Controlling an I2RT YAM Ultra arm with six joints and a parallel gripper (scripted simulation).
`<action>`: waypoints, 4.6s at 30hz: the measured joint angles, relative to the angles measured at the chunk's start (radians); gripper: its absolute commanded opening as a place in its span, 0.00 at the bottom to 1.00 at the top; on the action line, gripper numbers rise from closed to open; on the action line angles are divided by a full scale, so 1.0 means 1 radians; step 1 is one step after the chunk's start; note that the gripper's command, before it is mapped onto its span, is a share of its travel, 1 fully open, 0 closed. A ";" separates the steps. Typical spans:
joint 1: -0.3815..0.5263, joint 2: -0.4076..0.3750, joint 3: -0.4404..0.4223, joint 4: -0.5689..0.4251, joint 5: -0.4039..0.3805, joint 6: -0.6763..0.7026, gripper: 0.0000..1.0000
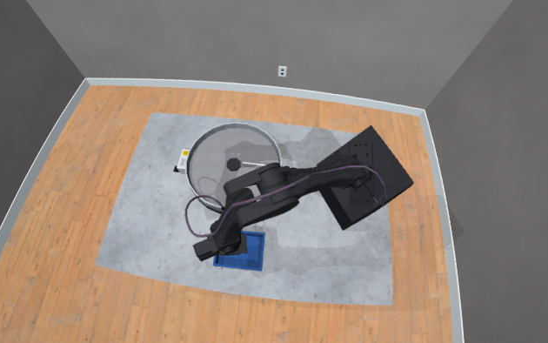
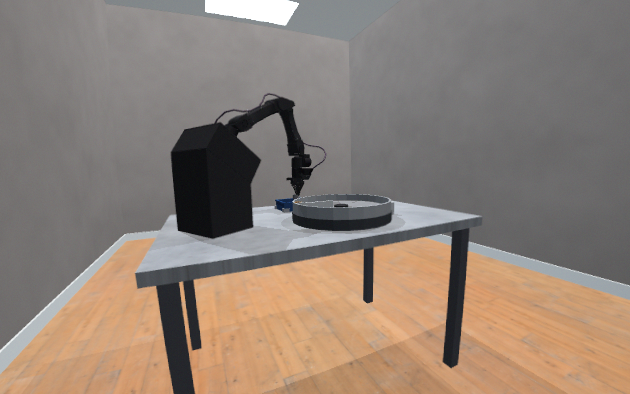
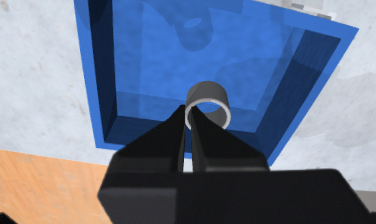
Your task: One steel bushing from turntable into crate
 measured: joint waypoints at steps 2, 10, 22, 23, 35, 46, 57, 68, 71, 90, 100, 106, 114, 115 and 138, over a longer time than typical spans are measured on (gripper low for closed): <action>0.000 0.000 0.000 0.000 0.000 0.000 0.00; 0.000 0.000 0.000 0.000 0.000 0.000 0.00; 0.000 0.010 0.000 0.013 0.000 0.001 0.00; 0.000 0.014 0.000 0.014 0.000 0.001 0.00; 0.000 0.074 0.027 0.037 0.000 0.003 0.00; 0.000 0.111 0.052 0.056 0.000 0.005 0.00; 0.000 0.122 0.061 0.060 0.000 0.005 0.00; 0.000 0.122 0.061 0.060 0.000 0.005 0.00; 0.000 0.122 0.061 0.060 0.000 0.005 0.00; 0.000 0.122 0.061 0.060 0.000 0.005 0.00; 0.011 0.135 0.073 0.060 0.002 0.009 0.00; 0.011 0.135 0.073 0.059 0.003 0.009 0.00; 0.011 0.136 0.072 0.059 0.004 0.009 0.00; 0.011 0.135 0.073 0.059 0.004 0.009 0.00; 0.011 0.135 0.073 0.059 0.004 0.009 0.00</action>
